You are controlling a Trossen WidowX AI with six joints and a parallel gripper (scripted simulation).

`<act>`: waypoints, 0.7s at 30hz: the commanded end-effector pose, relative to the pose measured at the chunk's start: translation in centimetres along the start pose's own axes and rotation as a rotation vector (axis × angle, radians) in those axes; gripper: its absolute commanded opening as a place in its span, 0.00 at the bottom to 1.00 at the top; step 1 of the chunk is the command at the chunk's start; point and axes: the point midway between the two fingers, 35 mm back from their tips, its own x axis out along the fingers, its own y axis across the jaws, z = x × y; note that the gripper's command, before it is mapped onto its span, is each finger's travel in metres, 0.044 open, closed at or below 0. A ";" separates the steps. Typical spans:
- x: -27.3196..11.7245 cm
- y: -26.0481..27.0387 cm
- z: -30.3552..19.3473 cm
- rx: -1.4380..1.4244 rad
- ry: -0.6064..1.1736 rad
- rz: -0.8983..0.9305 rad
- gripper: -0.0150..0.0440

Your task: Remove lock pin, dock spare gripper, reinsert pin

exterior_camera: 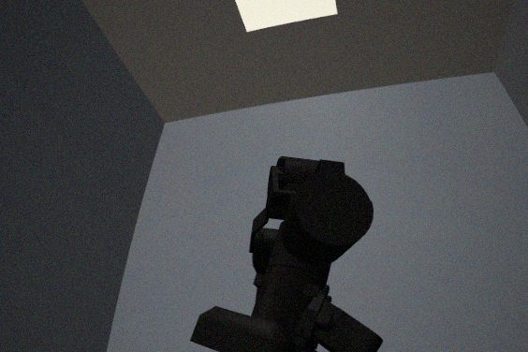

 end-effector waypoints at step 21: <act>8.0 0.4 1.7 -0.010 0.006 0.026 0.56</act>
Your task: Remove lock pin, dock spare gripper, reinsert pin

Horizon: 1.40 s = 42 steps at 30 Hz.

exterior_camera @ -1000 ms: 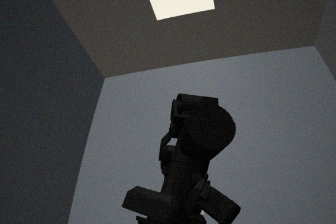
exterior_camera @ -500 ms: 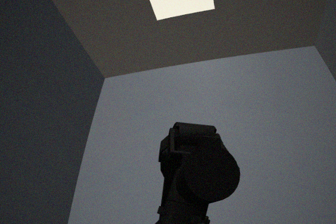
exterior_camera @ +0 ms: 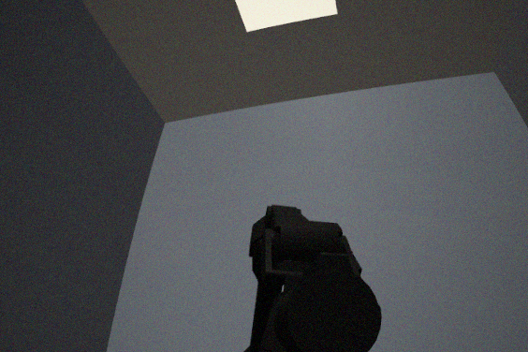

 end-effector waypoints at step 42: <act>4.3 0.4 1.2 -0.006 0.002 0.016 0.28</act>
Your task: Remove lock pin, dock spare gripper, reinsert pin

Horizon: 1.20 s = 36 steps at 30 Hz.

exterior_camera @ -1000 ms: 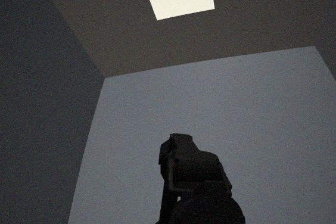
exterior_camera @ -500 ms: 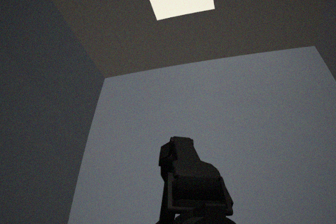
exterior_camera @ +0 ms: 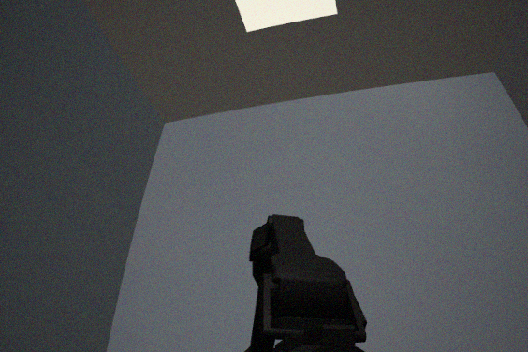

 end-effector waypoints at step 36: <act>-5.9 0.0 -1.6 -0.003 0.001 0.008 0.25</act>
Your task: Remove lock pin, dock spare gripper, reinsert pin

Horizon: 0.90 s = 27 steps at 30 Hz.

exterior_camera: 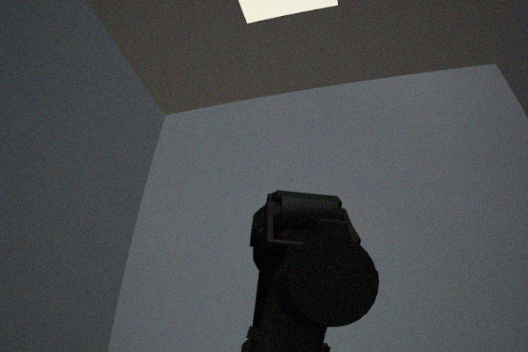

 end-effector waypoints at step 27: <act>-1.7 6.0 0.0 -0.033 -0.003 -0.004 0.25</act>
